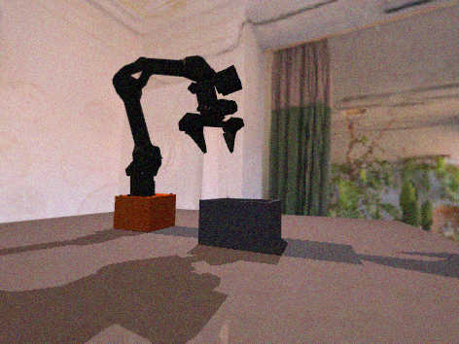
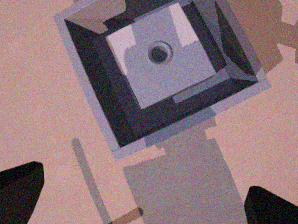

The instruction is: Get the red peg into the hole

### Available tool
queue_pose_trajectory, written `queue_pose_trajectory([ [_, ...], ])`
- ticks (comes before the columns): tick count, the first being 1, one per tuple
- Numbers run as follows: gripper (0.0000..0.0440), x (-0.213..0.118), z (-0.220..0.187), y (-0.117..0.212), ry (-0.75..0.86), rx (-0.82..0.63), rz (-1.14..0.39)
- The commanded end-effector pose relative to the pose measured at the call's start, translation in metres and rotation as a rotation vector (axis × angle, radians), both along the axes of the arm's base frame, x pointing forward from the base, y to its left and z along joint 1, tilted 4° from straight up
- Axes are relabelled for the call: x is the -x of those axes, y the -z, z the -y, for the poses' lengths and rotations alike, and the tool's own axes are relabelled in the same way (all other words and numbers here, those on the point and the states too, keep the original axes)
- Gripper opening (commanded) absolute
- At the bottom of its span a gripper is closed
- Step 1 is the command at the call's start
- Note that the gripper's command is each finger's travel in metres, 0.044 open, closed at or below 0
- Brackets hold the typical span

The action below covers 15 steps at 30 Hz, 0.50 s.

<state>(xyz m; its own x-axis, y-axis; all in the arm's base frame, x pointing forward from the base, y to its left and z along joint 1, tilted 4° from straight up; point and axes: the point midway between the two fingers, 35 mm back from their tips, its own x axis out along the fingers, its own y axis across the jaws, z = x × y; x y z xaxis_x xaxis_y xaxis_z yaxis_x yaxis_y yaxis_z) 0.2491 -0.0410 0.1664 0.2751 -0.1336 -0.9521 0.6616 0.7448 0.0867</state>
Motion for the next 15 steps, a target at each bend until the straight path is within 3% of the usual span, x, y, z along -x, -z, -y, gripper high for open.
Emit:
queue_pose_trajectory([
  [1,0.0426,0.002,-0.021,0.005,0.046,-0.009,-0.052],
  [15,0.043,0.031,-0.083,0.038,0.179,0.03,-0.263],
])
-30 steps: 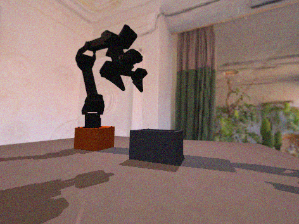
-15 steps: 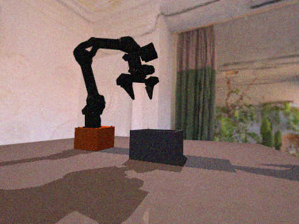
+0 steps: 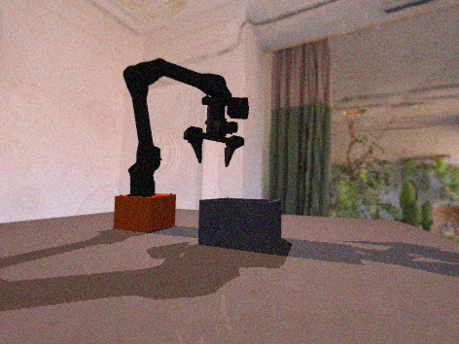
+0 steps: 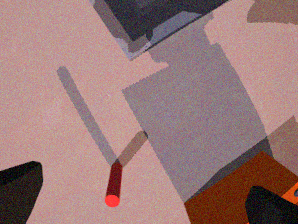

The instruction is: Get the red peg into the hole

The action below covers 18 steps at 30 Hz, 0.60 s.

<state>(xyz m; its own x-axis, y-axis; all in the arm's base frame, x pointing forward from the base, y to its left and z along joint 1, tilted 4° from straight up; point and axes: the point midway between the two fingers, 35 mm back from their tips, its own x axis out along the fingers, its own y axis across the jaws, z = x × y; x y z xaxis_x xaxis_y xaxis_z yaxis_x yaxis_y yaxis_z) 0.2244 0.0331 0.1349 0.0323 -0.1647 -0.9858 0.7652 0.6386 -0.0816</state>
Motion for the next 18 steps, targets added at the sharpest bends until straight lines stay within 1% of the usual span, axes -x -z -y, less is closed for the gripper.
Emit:
queue_pose_trajectory([
  [1,0.043,0.008,-0.011,0.009,0.038,0.029,-0.052],
  [10,0.0434,0.023,-0.027,0.032,0.112,0.087,-0.147],
  [18,0.0432,0.027,-0.034,0.062,0.175,0.117,-0.185],
])
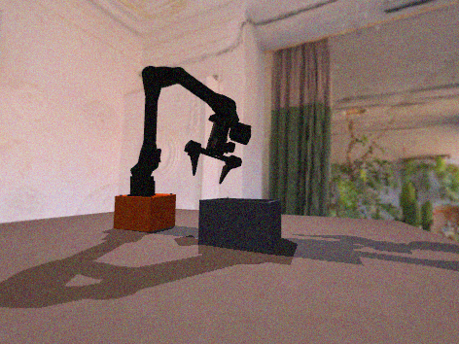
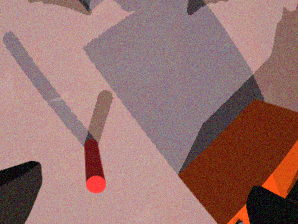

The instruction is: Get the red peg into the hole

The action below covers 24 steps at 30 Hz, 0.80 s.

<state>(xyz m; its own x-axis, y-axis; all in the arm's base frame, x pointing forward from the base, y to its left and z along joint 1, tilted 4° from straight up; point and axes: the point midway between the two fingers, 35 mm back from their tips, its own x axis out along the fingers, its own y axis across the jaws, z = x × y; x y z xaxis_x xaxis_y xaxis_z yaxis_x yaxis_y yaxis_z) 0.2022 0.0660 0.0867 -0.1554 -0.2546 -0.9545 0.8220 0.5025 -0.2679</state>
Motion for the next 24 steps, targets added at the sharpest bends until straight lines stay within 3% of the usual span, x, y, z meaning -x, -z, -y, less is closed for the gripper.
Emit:
queue_pose_trajectory([
  [1,0.0431,0.005,-0.002,0.018,0.033,0.018,-0.026],
  [24,0.0388,0.008,-0.019,0.112,0.06,-0.02,0.088],
])
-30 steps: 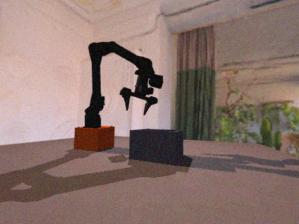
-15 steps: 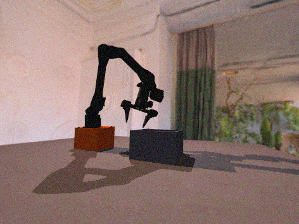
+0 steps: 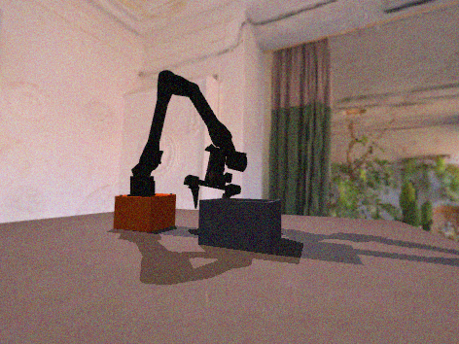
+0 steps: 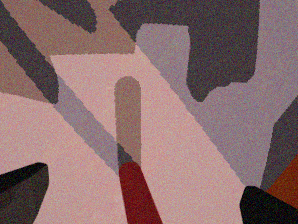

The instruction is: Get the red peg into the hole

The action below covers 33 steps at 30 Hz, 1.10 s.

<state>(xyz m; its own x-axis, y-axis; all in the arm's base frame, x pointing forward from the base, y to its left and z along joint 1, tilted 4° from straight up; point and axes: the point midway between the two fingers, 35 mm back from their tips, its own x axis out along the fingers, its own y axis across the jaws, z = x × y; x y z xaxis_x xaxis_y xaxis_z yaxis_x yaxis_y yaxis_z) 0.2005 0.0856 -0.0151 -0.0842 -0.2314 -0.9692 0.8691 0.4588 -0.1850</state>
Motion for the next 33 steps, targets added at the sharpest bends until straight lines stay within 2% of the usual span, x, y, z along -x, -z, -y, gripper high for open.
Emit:
queue_pose_trajectory([
  [1,0.0374,0.008,0.0,0.013,0.003,-0.005,0.001],
  [6,0.0268,0.016,0.0,0.023,0.018,-0.015,-0.012],
  [16,0.0008,0.015,-0.006,0.027,0.014,-0.066,-0.056],
  [33,0.0,0.0,0.015,-0.014,-0.109,0.0,0.057],
])
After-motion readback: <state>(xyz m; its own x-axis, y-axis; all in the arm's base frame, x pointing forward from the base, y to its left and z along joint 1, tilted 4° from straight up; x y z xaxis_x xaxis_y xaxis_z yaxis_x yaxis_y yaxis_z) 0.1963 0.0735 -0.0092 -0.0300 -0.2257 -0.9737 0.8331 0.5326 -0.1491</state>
